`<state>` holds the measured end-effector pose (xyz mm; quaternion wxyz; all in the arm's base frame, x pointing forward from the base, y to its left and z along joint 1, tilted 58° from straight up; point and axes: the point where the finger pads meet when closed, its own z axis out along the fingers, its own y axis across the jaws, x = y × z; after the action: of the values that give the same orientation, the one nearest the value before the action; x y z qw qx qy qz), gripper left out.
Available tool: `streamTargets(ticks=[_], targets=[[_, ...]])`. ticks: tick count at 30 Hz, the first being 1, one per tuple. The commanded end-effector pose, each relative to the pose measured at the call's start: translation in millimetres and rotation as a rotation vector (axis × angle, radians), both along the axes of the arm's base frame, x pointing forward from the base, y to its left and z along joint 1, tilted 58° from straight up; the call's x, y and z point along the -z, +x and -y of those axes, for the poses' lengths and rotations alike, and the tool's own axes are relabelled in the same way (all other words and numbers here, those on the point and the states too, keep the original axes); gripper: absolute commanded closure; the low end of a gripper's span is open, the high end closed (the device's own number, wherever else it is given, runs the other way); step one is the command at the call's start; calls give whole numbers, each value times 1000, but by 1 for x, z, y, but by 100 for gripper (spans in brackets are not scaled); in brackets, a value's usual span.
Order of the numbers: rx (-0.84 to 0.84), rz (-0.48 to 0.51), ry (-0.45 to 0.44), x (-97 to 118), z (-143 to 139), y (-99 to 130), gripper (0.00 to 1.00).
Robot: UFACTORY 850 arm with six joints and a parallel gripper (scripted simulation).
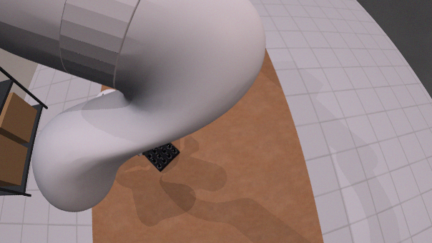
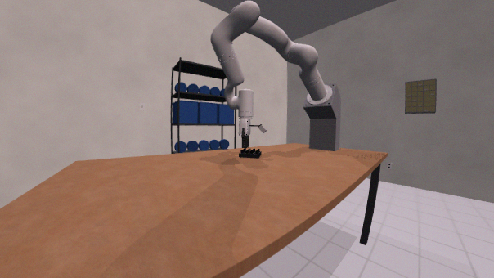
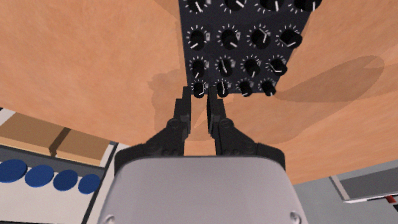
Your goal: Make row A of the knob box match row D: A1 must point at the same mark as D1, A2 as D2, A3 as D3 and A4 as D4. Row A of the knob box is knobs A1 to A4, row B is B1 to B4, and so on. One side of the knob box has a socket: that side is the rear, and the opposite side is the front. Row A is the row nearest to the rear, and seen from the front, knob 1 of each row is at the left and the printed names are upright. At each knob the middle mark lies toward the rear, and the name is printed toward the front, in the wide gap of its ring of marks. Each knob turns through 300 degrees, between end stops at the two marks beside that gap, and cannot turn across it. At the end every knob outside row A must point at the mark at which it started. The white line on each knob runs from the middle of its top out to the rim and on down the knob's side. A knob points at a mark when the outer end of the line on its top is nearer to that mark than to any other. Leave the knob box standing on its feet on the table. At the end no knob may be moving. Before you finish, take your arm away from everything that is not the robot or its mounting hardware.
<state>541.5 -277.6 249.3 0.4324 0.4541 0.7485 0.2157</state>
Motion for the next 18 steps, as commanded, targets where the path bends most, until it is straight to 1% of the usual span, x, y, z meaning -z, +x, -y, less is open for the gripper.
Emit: streamTargets(ticks=[1, 18], targets=[[0, 0, 0, 0, 0, 0, 81], [0, 0, 0, 5, 1, 8, 81]])
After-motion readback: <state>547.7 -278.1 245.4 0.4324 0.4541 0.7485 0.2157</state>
